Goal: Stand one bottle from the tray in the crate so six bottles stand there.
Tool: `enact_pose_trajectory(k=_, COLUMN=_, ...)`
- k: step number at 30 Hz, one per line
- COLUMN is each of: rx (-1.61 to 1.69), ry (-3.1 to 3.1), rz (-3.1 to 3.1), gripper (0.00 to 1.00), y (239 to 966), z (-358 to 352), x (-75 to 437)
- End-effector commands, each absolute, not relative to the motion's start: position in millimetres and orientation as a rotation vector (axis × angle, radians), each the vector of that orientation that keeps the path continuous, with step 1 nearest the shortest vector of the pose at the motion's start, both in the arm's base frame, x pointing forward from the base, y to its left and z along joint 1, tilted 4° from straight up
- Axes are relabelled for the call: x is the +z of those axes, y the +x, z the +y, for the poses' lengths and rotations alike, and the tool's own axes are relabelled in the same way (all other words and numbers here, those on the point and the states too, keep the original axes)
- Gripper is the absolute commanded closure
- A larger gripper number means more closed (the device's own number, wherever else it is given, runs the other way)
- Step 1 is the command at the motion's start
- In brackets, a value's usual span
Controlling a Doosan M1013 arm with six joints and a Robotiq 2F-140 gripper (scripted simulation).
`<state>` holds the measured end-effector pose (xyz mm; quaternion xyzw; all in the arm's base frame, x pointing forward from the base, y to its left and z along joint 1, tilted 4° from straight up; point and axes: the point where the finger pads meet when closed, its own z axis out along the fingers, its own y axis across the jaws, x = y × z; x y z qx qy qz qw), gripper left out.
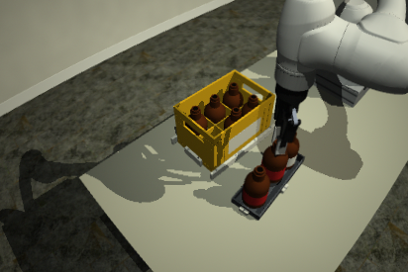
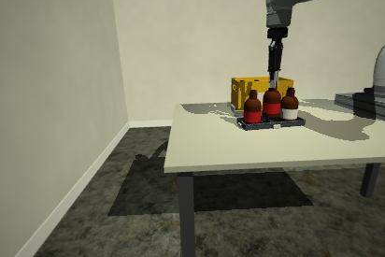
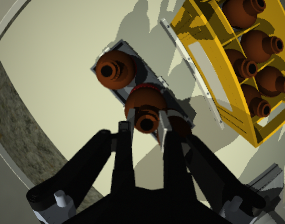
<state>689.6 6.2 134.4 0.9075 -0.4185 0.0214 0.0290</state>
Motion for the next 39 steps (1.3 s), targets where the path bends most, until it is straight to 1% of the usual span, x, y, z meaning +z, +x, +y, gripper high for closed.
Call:
enact_pose_trajectory(k=1, rx=0.066, ry=2.800, rz=-1.291, gripper=1.00, y=689.6, z=6.6, x=137.9)
enact_pose_trajectory(k=39, rx=0.066, ry=2.800, rz=-1.291, gripper=1.00, y=689.7, z=7.1, x=141.9)
